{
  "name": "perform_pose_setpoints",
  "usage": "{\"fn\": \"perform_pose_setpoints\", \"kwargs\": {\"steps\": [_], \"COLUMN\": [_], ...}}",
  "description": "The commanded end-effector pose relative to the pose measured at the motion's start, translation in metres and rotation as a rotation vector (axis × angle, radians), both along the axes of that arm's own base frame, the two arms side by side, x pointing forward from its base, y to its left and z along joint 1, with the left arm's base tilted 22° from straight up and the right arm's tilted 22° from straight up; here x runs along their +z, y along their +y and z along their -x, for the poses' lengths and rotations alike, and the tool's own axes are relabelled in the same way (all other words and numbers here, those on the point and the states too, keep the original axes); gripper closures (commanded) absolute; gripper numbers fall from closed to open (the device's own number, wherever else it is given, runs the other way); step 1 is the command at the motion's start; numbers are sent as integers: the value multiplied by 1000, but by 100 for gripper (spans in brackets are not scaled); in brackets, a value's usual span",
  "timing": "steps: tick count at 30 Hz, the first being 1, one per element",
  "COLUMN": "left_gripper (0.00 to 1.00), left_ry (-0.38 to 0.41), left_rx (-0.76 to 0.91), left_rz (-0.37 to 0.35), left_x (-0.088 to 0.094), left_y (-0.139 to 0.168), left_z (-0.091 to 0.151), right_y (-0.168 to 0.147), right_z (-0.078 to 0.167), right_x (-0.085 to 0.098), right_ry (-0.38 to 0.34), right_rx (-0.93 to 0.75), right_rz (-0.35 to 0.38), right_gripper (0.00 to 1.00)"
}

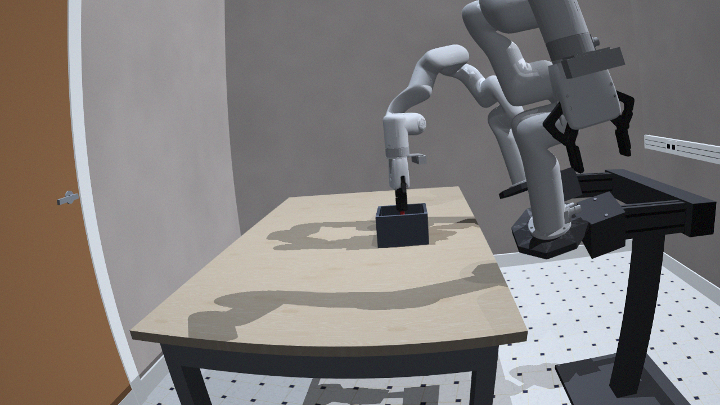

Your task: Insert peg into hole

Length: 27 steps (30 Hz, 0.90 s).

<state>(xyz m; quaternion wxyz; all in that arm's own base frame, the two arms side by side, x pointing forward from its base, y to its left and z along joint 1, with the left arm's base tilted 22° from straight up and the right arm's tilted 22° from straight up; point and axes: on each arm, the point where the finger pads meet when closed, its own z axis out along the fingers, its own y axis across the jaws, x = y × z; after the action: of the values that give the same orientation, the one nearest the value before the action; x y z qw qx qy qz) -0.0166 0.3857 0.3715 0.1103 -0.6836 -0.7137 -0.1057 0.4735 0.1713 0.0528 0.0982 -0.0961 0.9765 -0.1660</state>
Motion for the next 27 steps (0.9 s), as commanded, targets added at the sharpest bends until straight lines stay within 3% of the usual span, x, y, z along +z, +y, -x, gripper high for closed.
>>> {"fn": "perform_pose_setpoints", "kwargs": {"steps": [1,27], "left_gripper": [0,0], "left_ry": [0,0], "left_rx": [0,0], "left_rz": [-2,-2], "left_x": [1,1], "left_y": [0,0], "left_z": [0,0], "right_y": [0,-8], "right_z": [-1,-7], "right_x": [-1,-25], "right_ry": [-3,-3], "right_rx": [1,1], "right_rz": [-2,-1], "right_gripper": [100,100]}}
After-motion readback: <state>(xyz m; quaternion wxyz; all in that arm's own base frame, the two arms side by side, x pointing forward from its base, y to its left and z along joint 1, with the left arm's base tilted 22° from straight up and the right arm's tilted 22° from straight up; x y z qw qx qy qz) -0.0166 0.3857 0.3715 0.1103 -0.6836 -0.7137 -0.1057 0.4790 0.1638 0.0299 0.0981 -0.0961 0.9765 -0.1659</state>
